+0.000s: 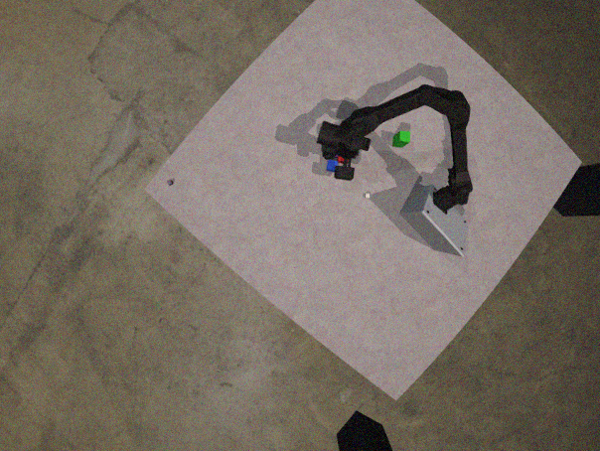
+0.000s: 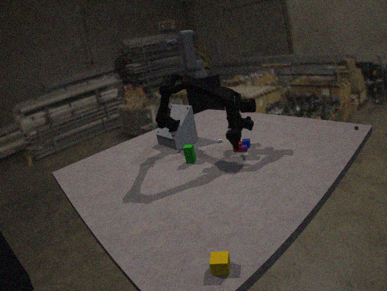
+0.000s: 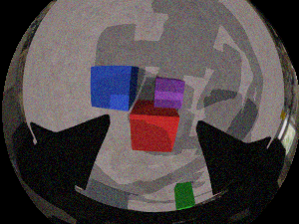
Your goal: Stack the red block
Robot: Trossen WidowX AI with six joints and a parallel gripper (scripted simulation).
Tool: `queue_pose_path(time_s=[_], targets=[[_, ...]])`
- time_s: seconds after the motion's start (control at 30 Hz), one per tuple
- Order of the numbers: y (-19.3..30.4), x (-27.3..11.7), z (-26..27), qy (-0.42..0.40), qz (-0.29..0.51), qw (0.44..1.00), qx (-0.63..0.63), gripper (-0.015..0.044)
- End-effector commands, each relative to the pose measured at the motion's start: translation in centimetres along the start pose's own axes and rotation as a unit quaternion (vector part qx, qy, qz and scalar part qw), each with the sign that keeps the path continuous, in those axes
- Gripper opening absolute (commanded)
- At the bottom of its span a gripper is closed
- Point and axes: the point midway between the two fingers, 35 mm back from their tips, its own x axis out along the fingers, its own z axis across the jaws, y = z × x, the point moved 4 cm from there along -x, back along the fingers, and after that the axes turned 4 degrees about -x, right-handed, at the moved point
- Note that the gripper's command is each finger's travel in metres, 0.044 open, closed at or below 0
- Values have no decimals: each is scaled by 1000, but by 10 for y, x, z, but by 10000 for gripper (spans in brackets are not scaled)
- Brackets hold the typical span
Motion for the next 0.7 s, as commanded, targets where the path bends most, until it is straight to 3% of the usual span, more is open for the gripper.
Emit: queue_pose_path(time_s=[0.0,0.63,0.67], targets=[[3,9,1,2,5,1000,-4,440],[3,14,1,2,5,1000,-4,440],[3,14,1,2,5,1000,-4,414]])
